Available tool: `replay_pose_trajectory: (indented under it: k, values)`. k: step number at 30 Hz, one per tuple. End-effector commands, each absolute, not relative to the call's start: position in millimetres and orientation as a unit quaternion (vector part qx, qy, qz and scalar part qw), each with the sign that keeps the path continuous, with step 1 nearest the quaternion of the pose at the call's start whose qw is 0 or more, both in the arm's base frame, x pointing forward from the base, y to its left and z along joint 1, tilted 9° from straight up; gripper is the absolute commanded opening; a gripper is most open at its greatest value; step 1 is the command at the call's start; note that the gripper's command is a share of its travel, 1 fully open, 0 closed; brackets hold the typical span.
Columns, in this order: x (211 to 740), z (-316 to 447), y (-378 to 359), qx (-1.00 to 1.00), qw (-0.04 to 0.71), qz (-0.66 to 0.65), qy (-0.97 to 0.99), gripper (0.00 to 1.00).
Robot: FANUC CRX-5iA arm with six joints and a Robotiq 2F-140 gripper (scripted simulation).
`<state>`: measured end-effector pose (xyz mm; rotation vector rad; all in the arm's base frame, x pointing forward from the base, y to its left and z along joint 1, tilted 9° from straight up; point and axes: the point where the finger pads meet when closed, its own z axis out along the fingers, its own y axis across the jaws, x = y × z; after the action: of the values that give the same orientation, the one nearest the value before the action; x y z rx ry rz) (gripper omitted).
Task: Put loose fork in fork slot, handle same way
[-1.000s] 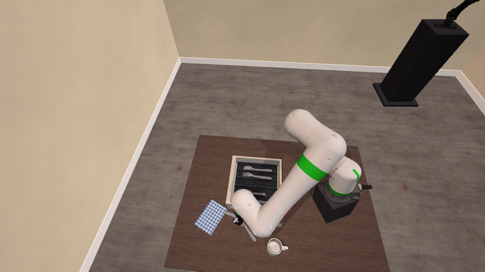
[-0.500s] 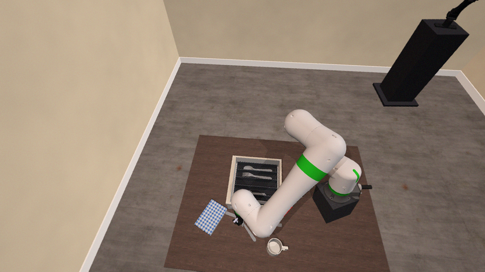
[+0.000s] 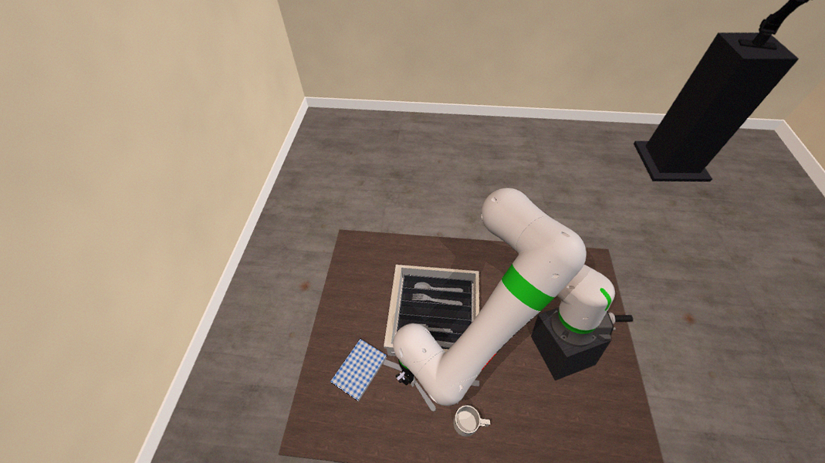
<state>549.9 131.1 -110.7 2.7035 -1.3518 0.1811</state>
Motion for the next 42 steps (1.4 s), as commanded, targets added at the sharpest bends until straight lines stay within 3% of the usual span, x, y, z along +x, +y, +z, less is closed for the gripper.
replay_pose_trajectory:
  k: [1, 40, 41, 42]
  values:
    - [550.3, -114.5, 130.6, 0.891, 0.057, 0.06, -0.446, 0.16]
    - [550.7, -122.2, 129.4, 0.891, 0.057, 0.06, -0.446, 0.16]
    - [550.7, -122.2, 129.4, 0.891, 0.057, 0.06, -0.446, 0.01]
    - [550.7, -122.2, 129.4, 0.891, 0.057, 0.06, -0.446, 0.01]
